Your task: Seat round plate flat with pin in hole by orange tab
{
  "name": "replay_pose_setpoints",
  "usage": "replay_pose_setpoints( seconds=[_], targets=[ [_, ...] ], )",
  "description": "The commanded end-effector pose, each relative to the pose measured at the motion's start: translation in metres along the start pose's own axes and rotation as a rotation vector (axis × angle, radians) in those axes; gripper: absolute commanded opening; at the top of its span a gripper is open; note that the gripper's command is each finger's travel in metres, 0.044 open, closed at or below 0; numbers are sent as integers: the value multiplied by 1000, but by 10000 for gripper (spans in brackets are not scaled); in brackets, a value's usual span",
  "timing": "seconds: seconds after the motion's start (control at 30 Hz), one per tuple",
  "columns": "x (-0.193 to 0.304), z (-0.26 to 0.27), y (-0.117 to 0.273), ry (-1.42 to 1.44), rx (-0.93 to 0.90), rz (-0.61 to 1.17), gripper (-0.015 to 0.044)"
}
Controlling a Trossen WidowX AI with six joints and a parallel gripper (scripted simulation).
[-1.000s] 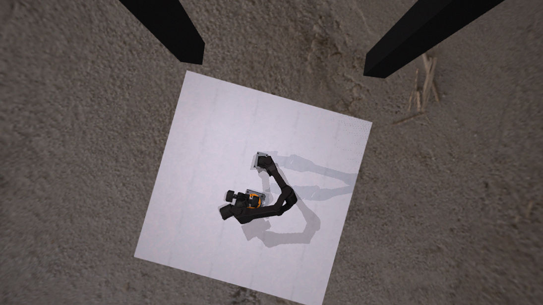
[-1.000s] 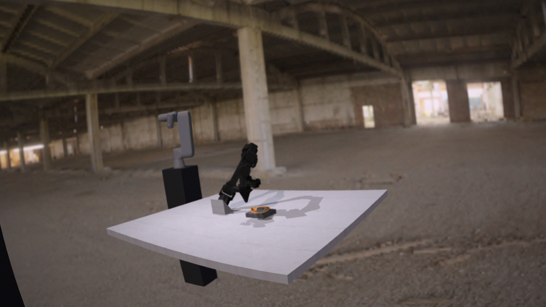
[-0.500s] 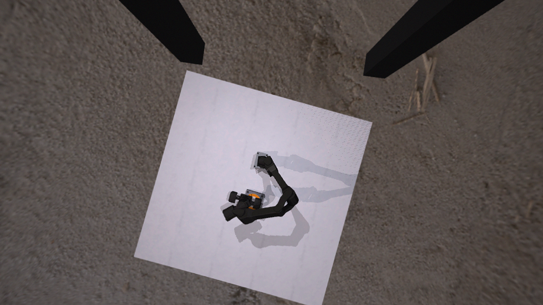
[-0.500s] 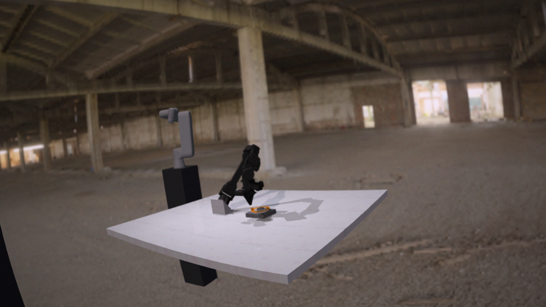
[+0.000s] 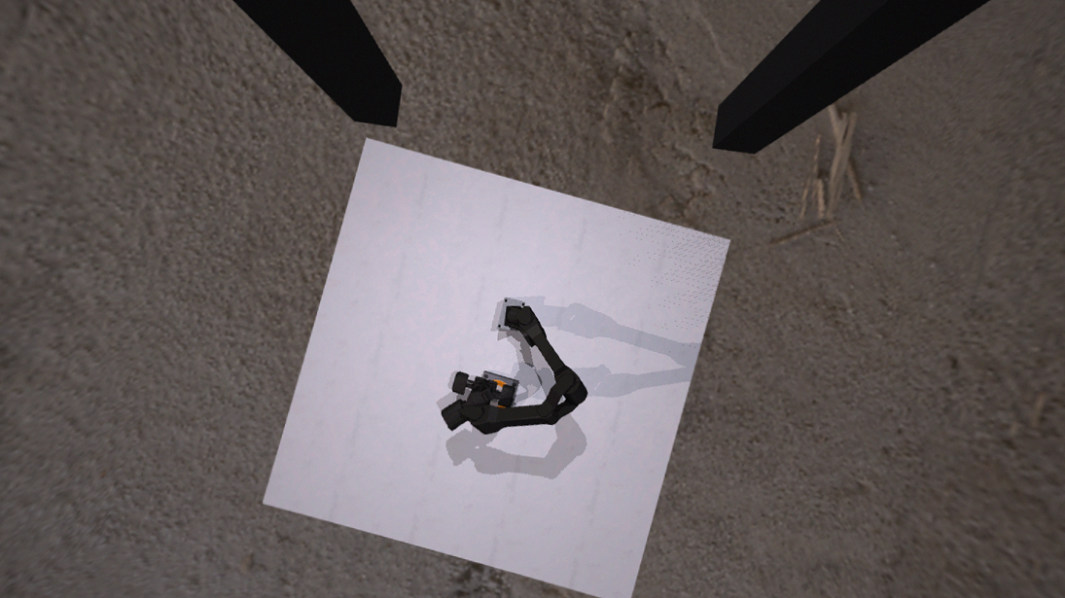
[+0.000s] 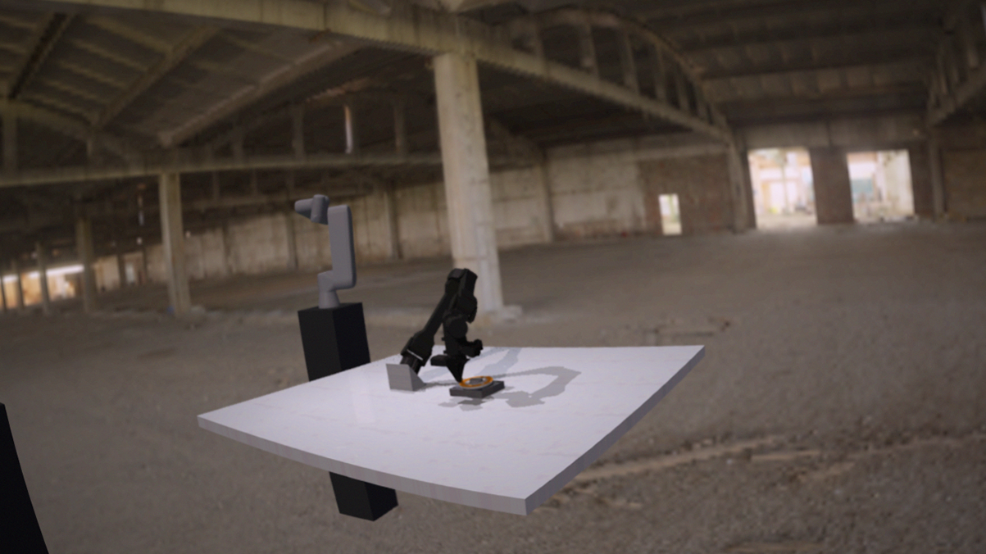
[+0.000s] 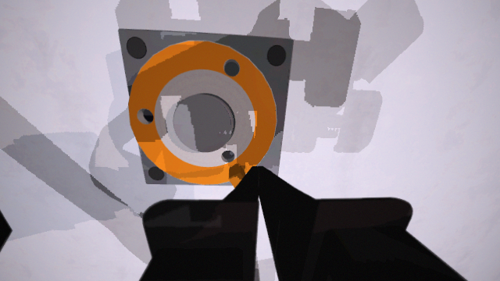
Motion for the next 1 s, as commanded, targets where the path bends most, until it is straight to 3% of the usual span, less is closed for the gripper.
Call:
replay_pose_setpoints(
  seconds=[0.0,0.97],
  targets=[
    [3,5,0,1,-1,-8,0],
    [20,29,-1,0,-3,-7,0]
  ],
)
Point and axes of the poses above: the point midway between the two fingers, 35 mm back from their tips, its own y axis back along the fingers, its own z axis across the jaws, x = y × z, the point moved 3 cm from there along y, back along the fingers, and after that the axes turned 9 degrees about -y, right-handed, at the moved point
